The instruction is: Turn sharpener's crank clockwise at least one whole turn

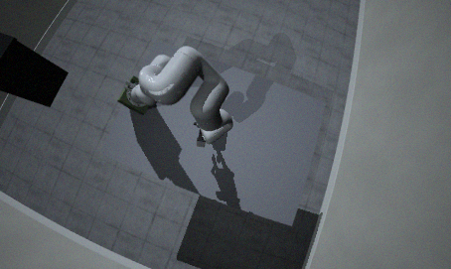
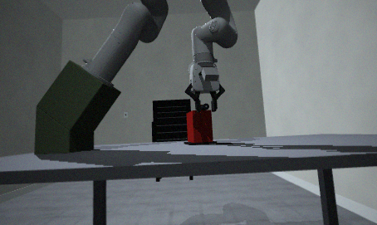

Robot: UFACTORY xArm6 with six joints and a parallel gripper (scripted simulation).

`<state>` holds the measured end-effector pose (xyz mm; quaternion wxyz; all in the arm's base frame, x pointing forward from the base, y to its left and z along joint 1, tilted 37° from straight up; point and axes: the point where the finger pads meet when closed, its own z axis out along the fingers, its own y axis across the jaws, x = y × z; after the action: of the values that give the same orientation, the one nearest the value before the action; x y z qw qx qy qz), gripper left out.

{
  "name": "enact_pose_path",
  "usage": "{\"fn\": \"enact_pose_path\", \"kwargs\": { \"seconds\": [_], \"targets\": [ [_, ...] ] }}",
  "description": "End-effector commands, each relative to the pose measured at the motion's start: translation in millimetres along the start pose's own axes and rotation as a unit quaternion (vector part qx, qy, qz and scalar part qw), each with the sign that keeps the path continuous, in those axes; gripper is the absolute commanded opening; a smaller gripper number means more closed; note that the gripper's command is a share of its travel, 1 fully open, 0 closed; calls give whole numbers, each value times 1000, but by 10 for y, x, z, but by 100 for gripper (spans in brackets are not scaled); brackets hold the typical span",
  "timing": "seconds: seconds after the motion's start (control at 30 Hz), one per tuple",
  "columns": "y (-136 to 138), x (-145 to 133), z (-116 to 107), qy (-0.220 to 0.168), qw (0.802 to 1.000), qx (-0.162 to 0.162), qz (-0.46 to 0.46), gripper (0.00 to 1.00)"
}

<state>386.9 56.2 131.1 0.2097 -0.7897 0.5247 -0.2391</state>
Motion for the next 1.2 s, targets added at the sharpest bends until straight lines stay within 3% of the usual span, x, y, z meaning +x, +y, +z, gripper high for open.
{"fn": "enact_pose_path", "kwargs": {
  "seconds": [0.0,1.17],
  "targets": [
    [-9,4,-10,7,1000,-4,0,54],
    [-11,-4,-255,7,1000,-5,0,54]
  ]
}}
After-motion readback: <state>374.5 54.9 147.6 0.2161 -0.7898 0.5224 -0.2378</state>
